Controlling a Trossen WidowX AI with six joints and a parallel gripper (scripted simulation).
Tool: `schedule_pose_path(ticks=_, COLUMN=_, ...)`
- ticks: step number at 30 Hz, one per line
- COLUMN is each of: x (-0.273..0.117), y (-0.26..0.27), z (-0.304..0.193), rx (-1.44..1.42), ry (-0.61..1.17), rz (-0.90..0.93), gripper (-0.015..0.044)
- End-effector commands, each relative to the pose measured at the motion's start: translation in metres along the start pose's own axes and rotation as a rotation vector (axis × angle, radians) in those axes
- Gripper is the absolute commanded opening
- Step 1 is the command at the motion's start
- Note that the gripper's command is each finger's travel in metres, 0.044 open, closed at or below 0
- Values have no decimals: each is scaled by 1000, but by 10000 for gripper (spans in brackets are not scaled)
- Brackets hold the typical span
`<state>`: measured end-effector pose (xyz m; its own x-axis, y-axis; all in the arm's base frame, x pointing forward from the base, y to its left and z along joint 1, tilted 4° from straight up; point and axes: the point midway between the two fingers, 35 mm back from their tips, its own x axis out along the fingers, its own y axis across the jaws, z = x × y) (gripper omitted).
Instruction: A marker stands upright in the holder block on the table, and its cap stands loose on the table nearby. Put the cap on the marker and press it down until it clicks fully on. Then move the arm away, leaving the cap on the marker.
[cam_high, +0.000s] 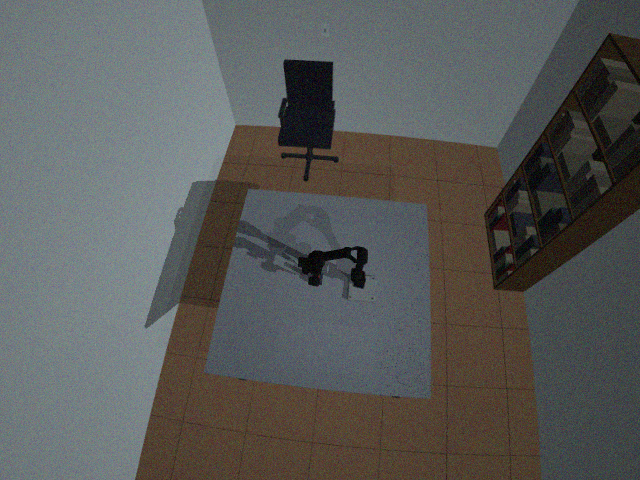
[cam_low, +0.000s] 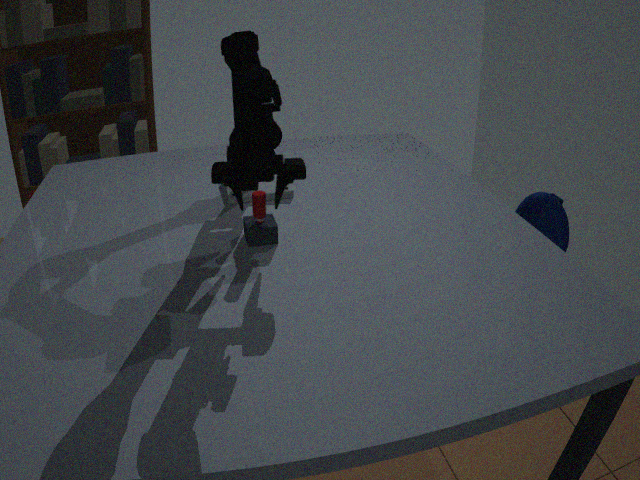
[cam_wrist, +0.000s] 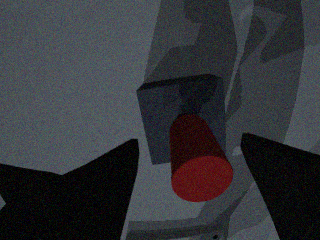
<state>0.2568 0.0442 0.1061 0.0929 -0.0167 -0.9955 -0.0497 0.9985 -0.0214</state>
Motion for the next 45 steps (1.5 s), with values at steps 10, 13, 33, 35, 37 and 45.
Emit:
schedule_pose_path(ticks=10, x=-73, y=0, z=0, rx=0, ry=0, rz=0, gripper=440)
schedule_pose_path(ticks=13, x=-75, y=0, z=0, rx=0, ry=0, rz=0, gripper=440)
schedule_pose_path(ticks=33, x=-66, y=0, z=0, rx=-112, ry=-1, rz=4, gripper=0)
schedule_pose_path(ticks=35, x=-66, y=0, z=0, rx=-112, ry=-1, rz=4, gripper=0)
schedule_pose_path(ticks=37, x=-66, y=0, z=0, rx=-112, ry=-1, rz=4, gripper=0)
schedule_pose_path(ticks=45, x=-59, y=0, z=0, rx=-112, ry=-1, rz=4, gripper=0)
